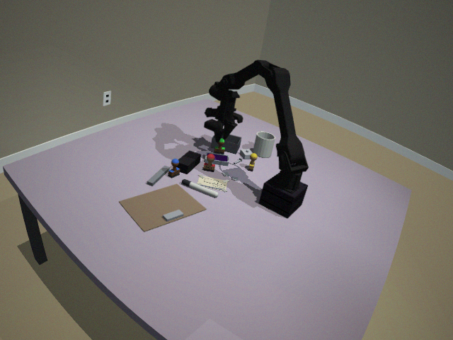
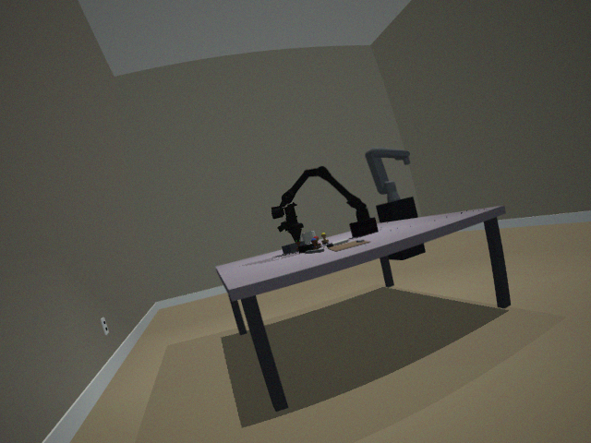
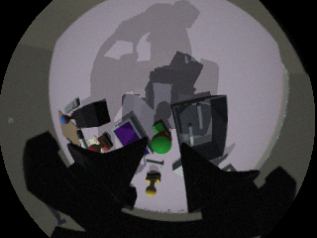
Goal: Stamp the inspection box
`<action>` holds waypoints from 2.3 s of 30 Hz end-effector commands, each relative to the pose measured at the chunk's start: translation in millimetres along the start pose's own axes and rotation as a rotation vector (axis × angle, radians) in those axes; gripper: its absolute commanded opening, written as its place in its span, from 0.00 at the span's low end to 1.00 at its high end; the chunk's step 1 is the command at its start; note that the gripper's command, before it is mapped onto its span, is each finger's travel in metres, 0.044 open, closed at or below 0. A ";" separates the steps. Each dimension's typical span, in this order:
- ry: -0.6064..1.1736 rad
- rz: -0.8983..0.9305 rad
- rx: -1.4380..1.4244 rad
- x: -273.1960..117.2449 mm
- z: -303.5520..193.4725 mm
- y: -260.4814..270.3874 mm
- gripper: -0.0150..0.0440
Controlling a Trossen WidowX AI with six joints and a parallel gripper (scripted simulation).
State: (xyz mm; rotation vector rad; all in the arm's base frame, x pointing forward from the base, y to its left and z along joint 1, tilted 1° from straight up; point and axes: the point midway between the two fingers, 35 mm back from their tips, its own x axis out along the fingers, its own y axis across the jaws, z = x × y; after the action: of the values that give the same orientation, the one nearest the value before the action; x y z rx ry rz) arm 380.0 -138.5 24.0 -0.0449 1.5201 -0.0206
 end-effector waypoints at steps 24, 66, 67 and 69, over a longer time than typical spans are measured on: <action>0.010 0.010 0.004 33.4 -3.8 4.0 0.64; 0.010 0.010 0.004 33.4 -3.8 4.0 0.64; 0.010 0.010 0.004 33.4 -3.8 4.0 0.64; 0.010 0.010 0.004 33.4 -3.8 4.0 0.64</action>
State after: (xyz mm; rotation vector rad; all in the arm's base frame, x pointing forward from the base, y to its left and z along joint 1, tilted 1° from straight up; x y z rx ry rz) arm 384.7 -139.5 9.3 -0.0517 1.4889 -0.0315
